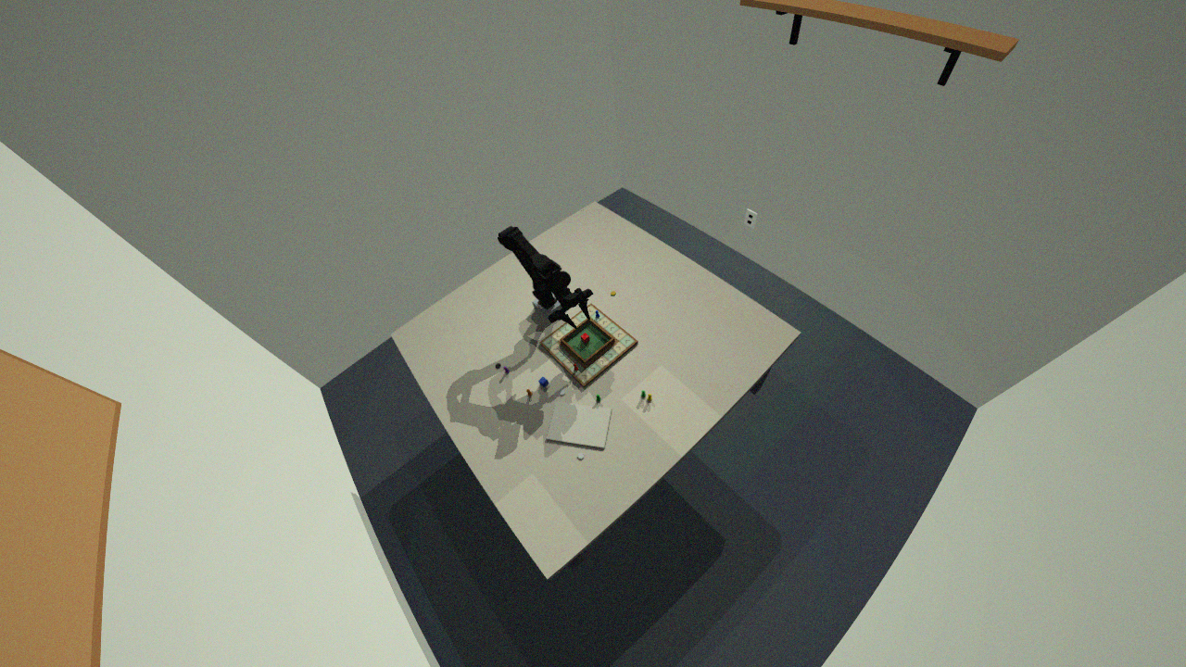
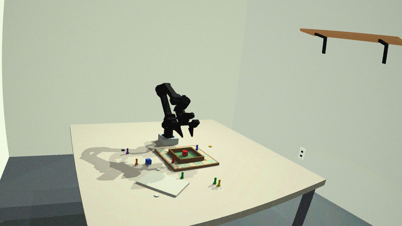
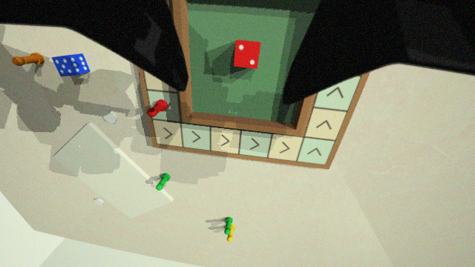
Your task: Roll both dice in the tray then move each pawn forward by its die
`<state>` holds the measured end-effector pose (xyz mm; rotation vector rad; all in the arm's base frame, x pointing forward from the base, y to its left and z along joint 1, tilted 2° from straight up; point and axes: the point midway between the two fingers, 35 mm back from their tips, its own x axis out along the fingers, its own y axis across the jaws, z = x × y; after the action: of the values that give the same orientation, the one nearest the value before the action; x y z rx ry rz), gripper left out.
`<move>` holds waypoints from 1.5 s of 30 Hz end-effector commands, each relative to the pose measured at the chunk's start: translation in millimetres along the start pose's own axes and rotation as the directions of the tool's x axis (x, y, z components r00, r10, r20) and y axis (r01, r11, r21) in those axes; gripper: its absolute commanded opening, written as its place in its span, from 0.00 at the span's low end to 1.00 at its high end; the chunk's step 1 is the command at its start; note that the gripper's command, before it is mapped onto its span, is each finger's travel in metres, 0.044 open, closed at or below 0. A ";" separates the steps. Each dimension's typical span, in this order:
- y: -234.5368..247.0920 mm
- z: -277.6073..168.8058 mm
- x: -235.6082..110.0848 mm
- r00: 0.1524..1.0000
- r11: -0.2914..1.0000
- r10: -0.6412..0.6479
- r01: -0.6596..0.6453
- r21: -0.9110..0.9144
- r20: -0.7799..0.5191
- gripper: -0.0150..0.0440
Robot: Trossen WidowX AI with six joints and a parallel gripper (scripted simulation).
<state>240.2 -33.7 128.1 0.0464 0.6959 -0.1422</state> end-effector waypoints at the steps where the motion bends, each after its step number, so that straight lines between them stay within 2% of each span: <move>1: 0.3 21.9 -17.1 1.000 1.000 0.004 -0.004 -0.005 0.027 0.92; 3: 0.3 21.9 -17.1 1.000 1.000 0.004 -0.004 -0.005 0.027 1.00; 5: 0.3 21.5 -15.4 1.000 1.000 0.004 -0.004 -0.005 -0.007 1.00; 10: 0.5 18.3 -2.2 0.967 1.000 0.002 -0.004 -0.006 -0.254 1.00; 15: 0.6 13.7 11.4 0.875 1.000 0.001 -0.004 -0.006 -0.484 1.00; 21: 0.7 7.2 26.3 0.717 1.000 -0.001 -0.004 -0.005 -0.697 1.00; 23: 0.7 6.5 27.9 0.697 1.000 -0.001 -0.003 -0.005 -0.717 1.00; 24: 0.2 6.9 24.6 0.750 1.000 -0.004 0.000 -0.007 -0.661 1.00; 25: 0.2 6.9 24.6 0.750 1.000 -0.004 0.000 -0.007 -0.661 1.00; 28: -17.4 14.0 32.7 0.744 1.000 -0.011 -0.005 -0.023 -0.668 0.87; 31: -59.0 24.7 48.3 0.730 0.998 -0.022 -0.019 -0.053 -0.683 0.73; 32: -74.1 26.8 52.8 0.726 0.998 -0.025 -0.024 -0.062 -0.688 0.72; 41: -224.8 9.4 70.0 0.687 0.989 -0.025 -0.091 -0.120 -0.726 0.72; 45: -238.3 4.6 69.3 0.685 0.988 -0.024 -0.097 -0.124 -0.729 0.72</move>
<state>262.3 -267.0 88.2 -0.0109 1.5224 -0.0491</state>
